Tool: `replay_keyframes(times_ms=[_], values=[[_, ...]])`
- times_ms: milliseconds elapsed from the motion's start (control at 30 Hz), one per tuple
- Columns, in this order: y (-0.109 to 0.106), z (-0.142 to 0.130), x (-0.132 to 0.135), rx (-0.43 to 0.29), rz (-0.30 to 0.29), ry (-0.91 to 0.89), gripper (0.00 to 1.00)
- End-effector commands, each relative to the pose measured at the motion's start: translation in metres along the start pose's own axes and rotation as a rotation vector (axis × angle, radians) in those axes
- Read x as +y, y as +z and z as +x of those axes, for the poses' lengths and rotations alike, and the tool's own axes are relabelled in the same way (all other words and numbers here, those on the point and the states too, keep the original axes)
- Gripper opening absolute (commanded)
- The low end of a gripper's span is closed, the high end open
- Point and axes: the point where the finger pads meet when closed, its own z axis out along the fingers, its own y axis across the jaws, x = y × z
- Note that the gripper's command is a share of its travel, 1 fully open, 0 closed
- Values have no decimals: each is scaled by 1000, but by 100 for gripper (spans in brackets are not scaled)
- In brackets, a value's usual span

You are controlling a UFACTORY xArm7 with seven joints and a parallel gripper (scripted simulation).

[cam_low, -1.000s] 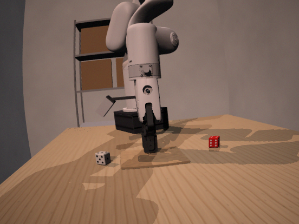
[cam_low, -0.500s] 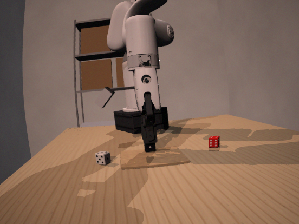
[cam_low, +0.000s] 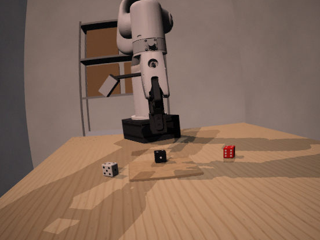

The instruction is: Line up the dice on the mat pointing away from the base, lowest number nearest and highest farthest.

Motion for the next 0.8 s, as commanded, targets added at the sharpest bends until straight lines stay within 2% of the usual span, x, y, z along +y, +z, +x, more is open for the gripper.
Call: replay_keyframes(times_ms=[0,433,467,767], values=[[-17,-1,0,39,-2,5,42],[-23,-2,0,39,-2,5,42],[-23,-2,0,39,-2,5,100],[-23,-2,0,39,-2,5,100]])
